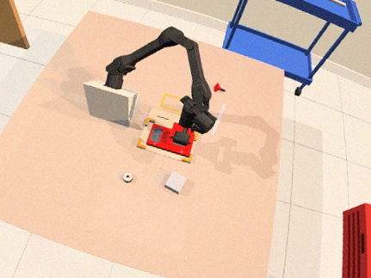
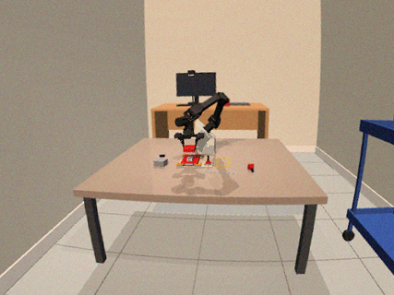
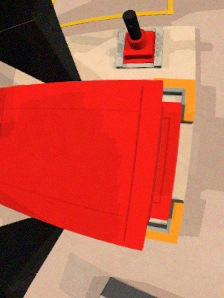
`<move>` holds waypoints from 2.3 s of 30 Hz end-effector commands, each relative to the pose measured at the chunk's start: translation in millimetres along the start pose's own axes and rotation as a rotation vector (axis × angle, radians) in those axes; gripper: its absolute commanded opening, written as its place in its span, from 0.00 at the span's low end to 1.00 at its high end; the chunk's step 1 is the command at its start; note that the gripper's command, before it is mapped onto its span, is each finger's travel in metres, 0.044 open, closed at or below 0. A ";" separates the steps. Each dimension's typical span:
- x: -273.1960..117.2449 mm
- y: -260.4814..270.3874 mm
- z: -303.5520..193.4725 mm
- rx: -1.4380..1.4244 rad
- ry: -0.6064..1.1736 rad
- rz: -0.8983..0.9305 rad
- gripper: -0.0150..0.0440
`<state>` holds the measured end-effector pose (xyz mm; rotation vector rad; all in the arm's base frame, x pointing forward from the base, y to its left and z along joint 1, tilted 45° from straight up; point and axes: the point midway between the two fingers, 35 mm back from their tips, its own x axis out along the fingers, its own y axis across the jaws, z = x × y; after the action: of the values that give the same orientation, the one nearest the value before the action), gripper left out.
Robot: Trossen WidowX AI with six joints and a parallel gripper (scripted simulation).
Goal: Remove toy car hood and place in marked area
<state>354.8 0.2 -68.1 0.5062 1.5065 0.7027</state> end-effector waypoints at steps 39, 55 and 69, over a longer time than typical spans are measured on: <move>-7.2 160.2 -17.7 -0.001 0.002 -0.012 0.25; -6.9 216.6 -46.7 -0.003 0.006 0.005 0.25; 0.0 216.9 -46.2 -0.003 0.006 0.005 0.25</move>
<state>286.5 147.0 83.1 0.4974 1.5092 0.7108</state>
